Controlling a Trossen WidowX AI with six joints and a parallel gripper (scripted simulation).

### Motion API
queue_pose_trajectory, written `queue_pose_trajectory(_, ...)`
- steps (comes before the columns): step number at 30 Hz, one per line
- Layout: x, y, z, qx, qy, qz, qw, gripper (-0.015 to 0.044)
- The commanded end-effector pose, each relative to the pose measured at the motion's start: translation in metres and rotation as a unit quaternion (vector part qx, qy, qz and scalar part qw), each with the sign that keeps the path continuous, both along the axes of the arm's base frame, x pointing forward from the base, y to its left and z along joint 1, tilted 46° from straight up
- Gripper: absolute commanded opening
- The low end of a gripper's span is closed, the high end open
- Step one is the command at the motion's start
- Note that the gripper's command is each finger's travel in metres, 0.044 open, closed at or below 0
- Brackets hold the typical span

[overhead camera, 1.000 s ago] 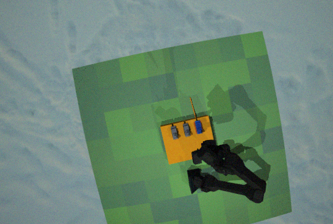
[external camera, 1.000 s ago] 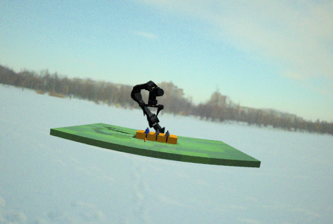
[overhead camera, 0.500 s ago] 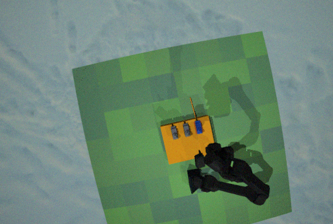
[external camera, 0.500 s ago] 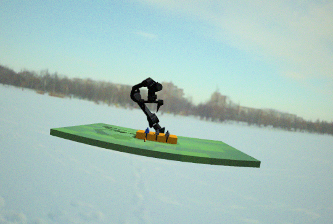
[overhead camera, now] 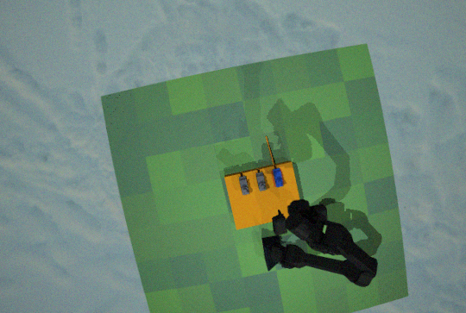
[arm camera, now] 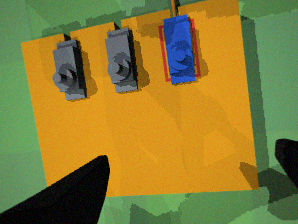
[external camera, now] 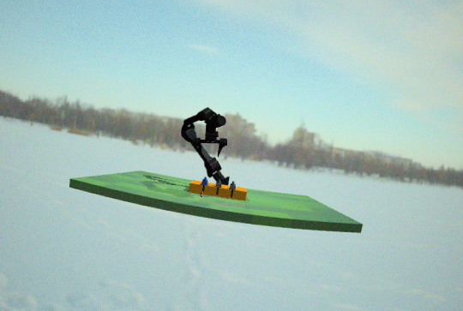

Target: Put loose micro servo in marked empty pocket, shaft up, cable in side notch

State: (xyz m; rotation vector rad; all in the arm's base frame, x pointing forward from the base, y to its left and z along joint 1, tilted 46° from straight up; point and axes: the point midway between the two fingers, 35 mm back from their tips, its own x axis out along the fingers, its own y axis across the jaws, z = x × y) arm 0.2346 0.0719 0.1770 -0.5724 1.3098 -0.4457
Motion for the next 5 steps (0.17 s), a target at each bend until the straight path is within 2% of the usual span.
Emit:
queue_pose_trajectory(1, -0.0006, 0.0001, 0.0000, 0.000, 0.004, 0.002, 1.000, 0.0440)
queue_pose_trajectory(5, -0.0006, 0.0001, 0.0000, 0.000, 0.004, 0.002, 1.000, 0.0440)
